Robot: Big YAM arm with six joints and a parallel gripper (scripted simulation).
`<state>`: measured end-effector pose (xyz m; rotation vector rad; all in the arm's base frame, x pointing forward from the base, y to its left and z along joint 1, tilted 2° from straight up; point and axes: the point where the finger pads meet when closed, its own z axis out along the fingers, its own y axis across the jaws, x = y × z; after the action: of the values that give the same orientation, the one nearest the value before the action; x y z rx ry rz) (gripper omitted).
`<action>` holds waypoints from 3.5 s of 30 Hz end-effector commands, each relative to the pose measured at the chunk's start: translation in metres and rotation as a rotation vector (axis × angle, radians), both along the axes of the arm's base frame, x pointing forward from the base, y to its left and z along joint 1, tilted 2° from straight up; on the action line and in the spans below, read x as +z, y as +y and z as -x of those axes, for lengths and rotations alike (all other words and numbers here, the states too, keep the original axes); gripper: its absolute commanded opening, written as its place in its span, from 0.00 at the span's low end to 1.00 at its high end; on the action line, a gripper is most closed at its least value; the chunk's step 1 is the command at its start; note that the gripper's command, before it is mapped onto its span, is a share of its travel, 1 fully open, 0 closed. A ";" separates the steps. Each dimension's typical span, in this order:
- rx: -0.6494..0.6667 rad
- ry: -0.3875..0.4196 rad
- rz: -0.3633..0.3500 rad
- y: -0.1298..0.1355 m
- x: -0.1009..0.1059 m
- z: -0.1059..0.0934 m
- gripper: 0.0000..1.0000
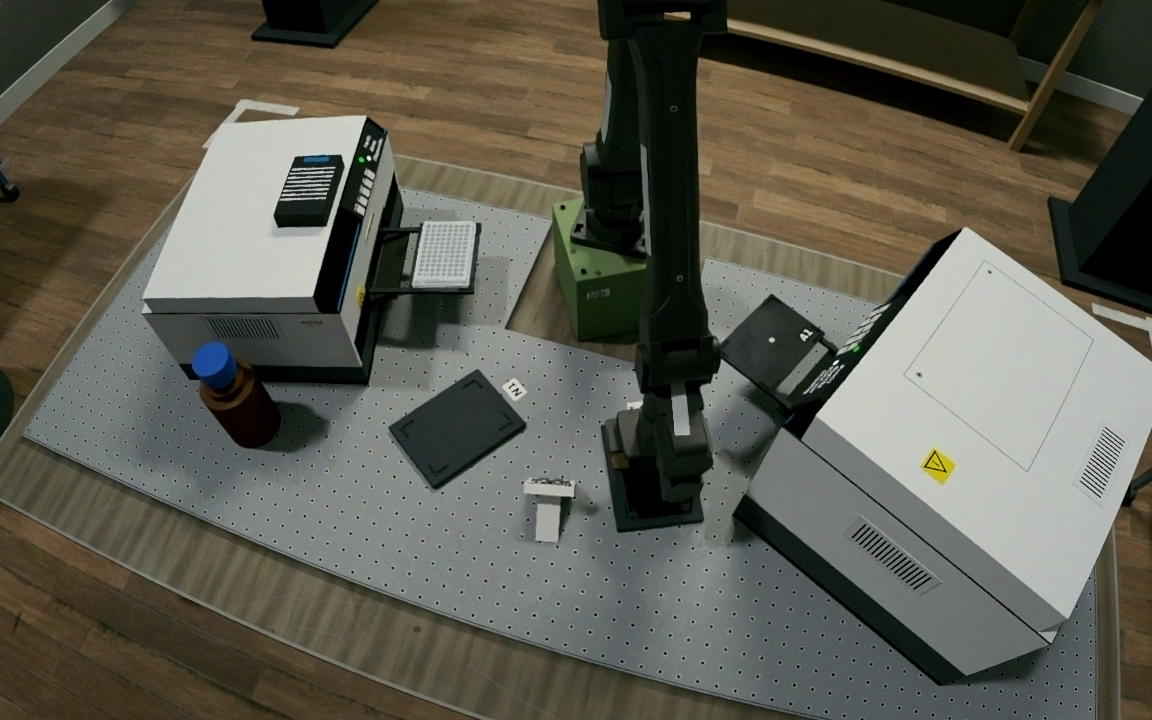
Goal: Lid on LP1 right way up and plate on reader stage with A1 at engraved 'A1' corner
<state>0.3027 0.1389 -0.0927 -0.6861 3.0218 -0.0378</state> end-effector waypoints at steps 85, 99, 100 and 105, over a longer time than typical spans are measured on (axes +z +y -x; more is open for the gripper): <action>0.002 -0.009 -0.002 0.008 -0.026 -0.006 0.85; 0.002 -0.010 -0.003 0.008 -0.030 -0.008 0.85; 0.002 -0.011 -0.003 0.008 -0.030 -0.008 0.85; 0.002 -0.013 -0.004 0.009 -0.031 -0.009 0.85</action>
<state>0.2998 0.1391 -0.1182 -0.6867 3.0302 -0.0414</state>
